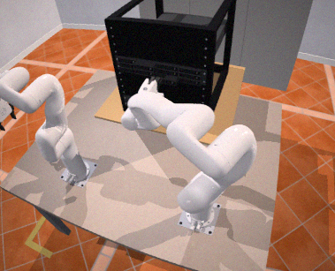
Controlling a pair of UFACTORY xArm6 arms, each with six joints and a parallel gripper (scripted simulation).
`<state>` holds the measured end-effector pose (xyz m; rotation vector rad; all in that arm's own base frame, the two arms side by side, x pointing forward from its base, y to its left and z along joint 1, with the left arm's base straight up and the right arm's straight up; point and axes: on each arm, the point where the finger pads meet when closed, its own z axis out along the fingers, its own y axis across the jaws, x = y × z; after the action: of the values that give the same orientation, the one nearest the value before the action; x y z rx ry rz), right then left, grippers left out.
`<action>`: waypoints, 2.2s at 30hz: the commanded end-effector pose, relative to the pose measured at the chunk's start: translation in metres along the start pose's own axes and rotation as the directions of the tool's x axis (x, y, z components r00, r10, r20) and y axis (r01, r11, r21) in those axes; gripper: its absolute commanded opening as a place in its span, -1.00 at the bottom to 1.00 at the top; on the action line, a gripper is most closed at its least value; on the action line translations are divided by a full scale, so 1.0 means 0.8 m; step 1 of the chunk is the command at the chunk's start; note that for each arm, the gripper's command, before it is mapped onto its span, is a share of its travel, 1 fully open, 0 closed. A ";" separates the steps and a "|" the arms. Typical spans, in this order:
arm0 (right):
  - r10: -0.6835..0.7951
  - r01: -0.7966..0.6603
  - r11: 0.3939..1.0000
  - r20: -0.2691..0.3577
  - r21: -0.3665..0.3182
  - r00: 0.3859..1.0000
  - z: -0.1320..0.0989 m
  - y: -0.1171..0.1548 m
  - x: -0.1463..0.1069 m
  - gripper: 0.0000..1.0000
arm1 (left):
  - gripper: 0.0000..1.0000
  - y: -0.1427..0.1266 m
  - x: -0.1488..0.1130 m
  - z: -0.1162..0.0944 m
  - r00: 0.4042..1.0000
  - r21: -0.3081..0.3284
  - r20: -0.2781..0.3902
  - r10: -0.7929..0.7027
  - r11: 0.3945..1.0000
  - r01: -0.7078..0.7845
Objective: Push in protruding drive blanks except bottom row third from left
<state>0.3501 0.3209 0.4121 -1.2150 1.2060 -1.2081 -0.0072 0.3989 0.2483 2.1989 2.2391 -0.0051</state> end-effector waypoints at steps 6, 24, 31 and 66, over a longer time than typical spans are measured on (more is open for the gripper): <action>0.004 -0.004 1.000 0.000 0.002 1.000 -0.002 -0.002 0.000 -1.00 | 1.00 0.000 0.001 -0.002 1.000 0.000 -0.005 0.000 1.000 0.000; 0.004 -0.004 1.000 0.000 0.002 1.000 -0.002 0.002 -0.015 -1.00 | 1.00 0.000 0.001 -0.002 1.000 0.000 -0.005 0.000 1.000 0.000; 0.004 -0.004 1.000 0.000 0.002 1.000 -0.002 0.011 -0.042 -1.00 | 1.00 0.000 0.001 -0.002 1.000 0.000 -0.005 0.000 1.000 0.000; 0.004 -0.004 1.000 0.000 0.002 1.000 0.042 0.040 -0.138 -1.00 | 1.00 0.000 0.001 -0.002 1.000 0.000 -0.005 0.000 1.000 0.000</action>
<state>0.3711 0.4303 0.3774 -1.2153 1.2061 -1.2091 -0.0072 0.3989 0.2483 2.1989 2.2391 -0.0051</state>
